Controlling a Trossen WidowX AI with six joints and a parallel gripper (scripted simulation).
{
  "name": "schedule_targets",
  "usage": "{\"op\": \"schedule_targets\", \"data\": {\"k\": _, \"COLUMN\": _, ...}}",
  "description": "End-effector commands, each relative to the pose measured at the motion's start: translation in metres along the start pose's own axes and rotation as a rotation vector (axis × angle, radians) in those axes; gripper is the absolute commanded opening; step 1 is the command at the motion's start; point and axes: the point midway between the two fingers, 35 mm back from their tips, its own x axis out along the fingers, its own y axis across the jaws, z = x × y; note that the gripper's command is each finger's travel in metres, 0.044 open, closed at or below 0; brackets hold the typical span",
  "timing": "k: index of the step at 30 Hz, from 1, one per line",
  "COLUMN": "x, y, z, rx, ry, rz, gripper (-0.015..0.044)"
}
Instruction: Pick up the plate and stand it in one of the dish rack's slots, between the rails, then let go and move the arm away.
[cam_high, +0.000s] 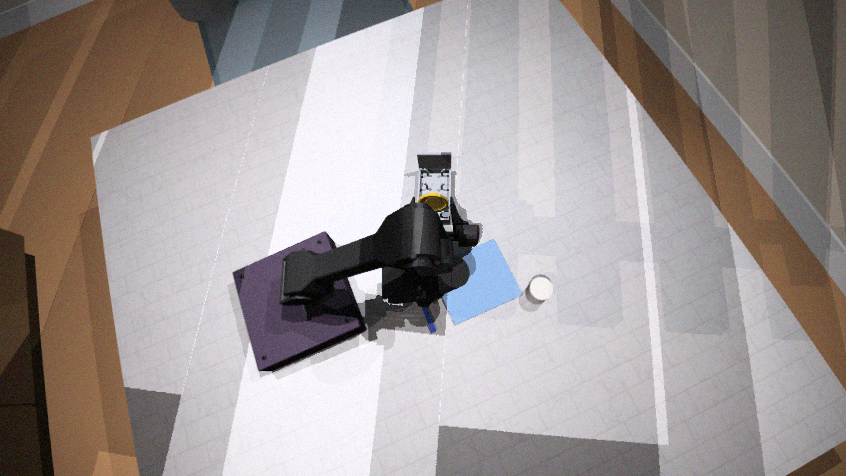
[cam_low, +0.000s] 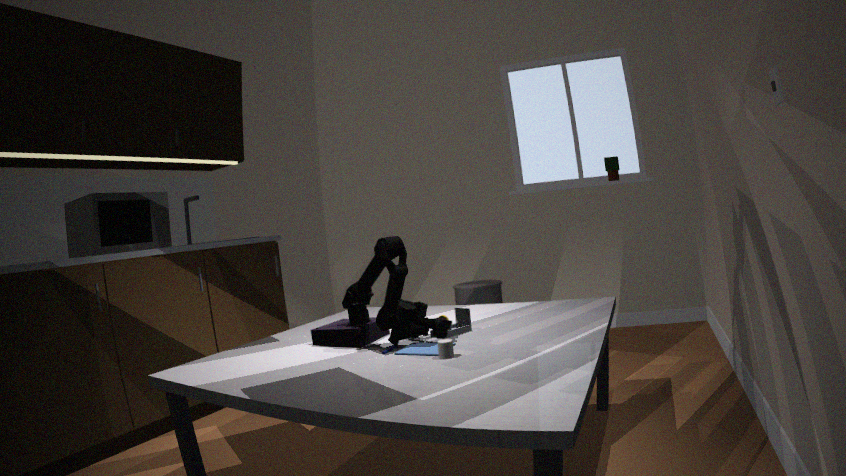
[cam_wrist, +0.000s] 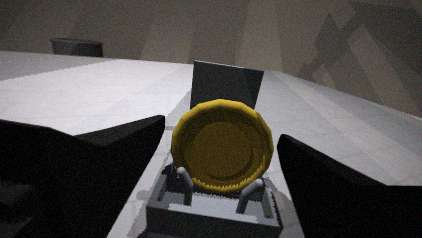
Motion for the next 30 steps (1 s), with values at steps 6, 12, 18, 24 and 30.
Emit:
{"op": "schedule_targets", "data": {"k": 6, "x": 0.0, "y": -0.002, "z": 0.007, "rx": -0.001, "ry": -0.001, "rz": -0.001, "gripper": 0.04}}
{"op": "schedule_targets", "data": {"k": 12, "x": -0.001, "y": -0.008, "z": 0.065, "rx": -0.006, "ry": -0.013, "rz": -0.008, "gripper": 0.04}}
{"op": "schedule_targets", "data": {"k": 18, "x": -0.002, "y": -0.009, "z": 0.115, "rx": -0.011, "ry": -0.026, "rz": -0.012, "gripper": 0.04}}
{"op": "schedule_targets", "data": {"k": 24, "x": -0.001, "y": -0.019, "z": 0.117, "rx": 0.022, "ry": -0.019, "rz": -0.044, "gripper": 0.04}}
{"op": "schedule_targets", "data": {"k": 30, "x": 0.002, "y": -0.058, "z": 0.117, "rx": 0.154, "ry": 0.024, "rz": -0.171, "gripper": 0.04}}
